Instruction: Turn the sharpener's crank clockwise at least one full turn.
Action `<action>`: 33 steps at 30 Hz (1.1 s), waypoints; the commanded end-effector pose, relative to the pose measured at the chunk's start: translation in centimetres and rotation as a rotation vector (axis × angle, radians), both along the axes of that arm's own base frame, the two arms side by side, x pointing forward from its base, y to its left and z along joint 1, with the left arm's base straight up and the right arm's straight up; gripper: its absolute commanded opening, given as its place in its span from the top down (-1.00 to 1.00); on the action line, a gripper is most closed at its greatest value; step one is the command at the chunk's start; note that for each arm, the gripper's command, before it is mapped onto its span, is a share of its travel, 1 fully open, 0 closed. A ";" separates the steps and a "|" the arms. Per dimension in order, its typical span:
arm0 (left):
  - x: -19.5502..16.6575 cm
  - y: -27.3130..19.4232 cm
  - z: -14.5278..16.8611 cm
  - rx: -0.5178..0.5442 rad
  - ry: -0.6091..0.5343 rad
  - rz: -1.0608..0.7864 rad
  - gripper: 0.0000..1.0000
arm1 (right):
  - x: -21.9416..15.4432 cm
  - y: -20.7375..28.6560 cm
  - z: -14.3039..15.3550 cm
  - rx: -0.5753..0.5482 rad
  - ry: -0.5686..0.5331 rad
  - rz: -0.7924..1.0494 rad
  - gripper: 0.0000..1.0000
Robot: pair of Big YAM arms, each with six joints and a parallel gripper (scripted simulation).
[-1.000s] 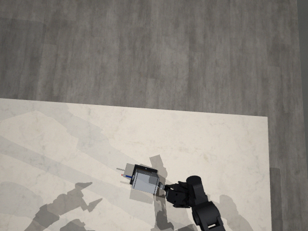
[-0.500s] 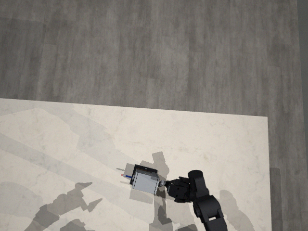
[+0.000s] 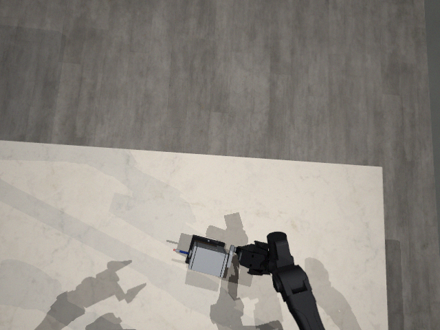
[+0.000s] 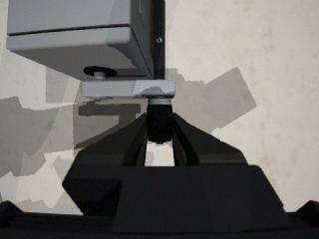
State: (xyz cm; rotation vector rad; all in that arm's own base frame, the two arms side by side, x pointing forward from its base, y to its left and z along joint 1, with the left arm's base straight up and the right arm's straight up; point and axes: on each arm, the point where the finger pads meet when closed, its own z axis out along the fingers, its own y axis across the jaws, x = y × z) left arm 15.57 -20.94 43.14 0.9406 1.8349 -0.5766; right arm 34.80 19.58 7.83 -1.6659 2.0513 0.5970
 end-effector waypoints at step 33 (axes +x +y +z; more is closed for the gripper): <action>0.1 -0.1 1.4 -0.031 -0.005 0.009 -1.00 | -8.8 2.9 -0.5 0.013 -0.024 0.003 0.68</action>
